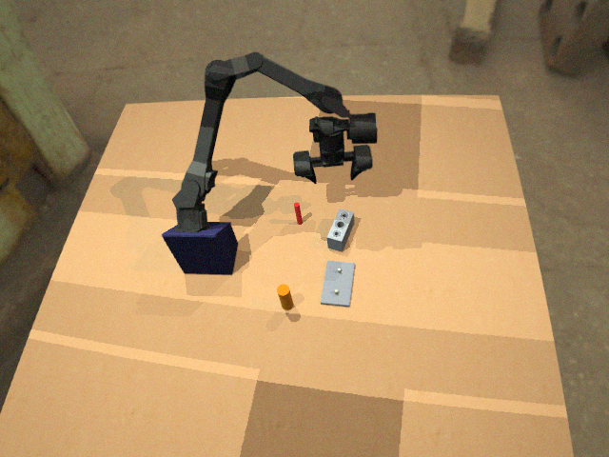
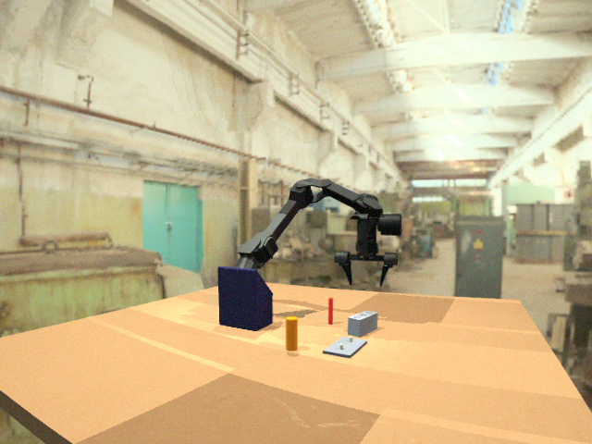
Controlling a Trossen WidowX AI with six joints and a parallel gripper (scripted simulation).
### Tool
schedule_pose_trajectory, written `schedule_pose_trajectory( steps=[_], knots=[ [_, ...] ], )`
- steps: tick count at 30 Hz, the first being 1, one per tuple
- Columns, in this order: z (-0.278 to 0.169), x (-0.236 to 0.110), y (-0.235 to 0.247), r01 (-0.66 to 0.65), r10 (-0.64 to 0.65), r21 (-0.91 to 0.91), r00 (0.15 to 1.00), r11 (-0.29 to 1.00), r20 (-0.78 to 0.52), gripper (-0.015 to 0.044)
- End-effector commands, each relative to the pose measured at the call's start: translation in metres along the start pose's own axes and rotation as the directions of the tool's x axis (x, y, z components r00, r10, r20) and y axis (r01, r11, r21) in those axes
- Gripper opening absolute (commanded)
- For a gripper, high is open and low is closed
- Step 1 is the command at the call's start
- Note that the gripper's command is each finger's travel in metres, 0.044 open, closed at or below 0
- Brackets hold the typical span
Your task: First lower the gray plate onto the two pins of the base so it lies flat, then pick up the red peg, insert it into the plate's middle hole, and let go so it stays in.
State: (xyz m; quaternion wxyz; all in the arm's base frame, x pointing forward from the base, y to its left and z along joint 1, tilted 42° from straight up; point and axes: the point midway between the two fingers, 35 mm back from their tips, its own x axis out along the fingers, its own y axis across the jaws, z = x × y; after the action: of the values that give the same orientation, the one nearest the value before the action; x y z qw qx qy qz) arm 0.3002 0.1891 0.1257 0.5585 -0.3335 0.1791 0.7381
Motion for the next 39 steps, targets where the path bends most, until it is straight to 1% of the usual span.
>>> schedule_pose_trajectory(
  steps=[1, 3, 9, 11, 14, 15, 20, 23, 39],
  knots=[
    [-0.062, -0.025, -0.005, 0.031, -0.011, 0.314, 0.998, 0.949, -0.065, 0.0440],
    [-0.082, -0.034, -0.005, 0.043, -0.010, 0.415, 0.997, 0.909, -0.081, 0.0440],
    [-0.085, -0.035, -0.005, 0.045, -0.010, 0.427, 0.997, 0.903, -0.083, 0.0440],
    [-0.086, -0.024, -0.006, 0.045, -0.010, 0.427, 0.996, 0.903, -0.083, 0.0440],
    [-0.089, 0.019, -0.006, 0.045, -0.011, 0.427, 0.997, 0.903, -0.081, 0.0440],
    [-0.090, 0.027, -0.005, 0.044, -0.011, 0.427, 0.997, 0.903, -0.080, 0.0440],
    [-0.090, 0.031, -0.005, 0.044, -0.011, 0.427, 0.997, 0.903, -0.080, 0.0440],
    [-0.091, 0.043, -0.006, 0.044, -0.011, 0.427, 0.997, 0.903, -0.079, 0.0440],
    [-0.094, 0.065, -0.007, 0.044, -0.011, 0.427, 0.997, 0.903, -0.079, 0.0440]
  ],
)
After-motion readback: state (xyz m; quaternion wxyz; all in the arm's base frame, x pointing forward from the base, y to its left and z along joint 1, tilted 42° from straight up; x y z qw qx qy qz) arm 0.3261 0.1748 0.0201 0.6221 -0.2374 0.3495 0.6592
